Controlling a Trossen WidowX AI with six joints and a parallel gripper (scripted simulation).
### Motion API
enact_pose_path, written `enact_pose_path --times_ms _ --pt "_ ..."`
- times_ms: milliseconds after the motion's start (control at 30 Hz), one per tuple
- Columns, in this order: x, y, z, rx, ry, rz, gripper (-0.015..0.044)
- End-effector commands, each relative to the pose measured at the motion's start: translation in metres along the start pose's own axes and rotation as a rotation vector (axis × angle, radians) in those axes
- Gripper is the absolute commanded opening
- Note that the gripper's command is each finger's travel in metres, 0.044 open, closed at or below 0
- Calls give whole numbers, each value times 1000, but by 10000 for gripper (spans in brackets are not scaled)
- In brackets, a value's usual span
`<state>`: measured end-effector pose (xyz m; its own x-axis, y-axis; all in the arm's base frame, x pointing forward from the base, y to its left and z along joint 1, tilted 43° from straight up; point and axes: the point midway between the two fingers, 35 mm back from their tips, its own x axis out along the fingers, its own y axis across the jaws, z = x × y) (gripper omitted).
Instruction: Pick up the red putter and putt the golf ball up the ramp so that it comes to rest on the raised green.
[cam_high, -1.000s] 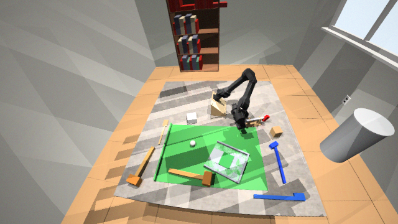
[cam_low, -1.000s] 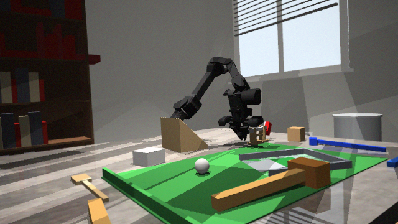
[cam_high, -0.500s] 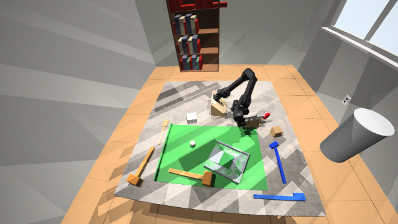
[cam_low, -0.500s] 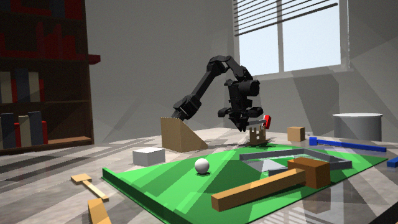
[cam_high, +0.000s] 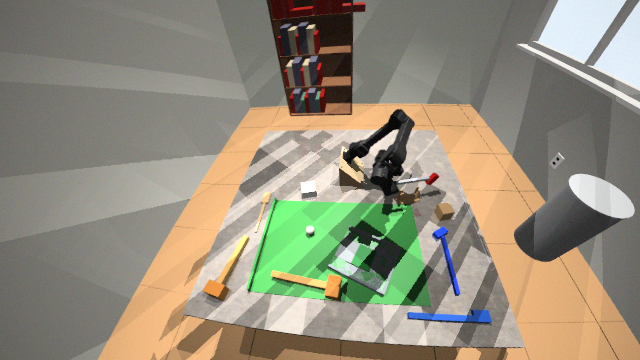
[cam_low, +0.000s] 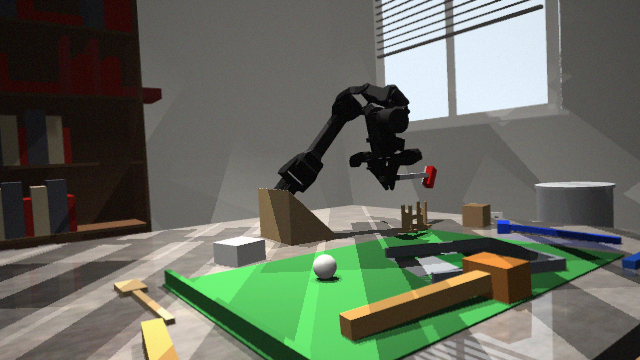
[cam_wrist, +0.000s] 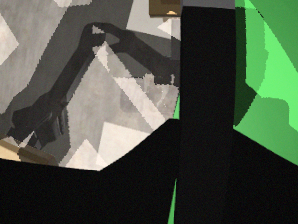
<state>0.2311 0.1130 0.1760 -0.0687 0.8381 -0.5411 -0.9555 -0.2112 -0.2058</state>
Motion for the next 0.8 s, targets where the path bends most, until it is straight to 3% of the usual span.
enact_pose_path --times_ms 0,767 --pt "-4 -3 -16 105 21 -10 0" --pt "-62 22 -173 1241 171 -164 0"
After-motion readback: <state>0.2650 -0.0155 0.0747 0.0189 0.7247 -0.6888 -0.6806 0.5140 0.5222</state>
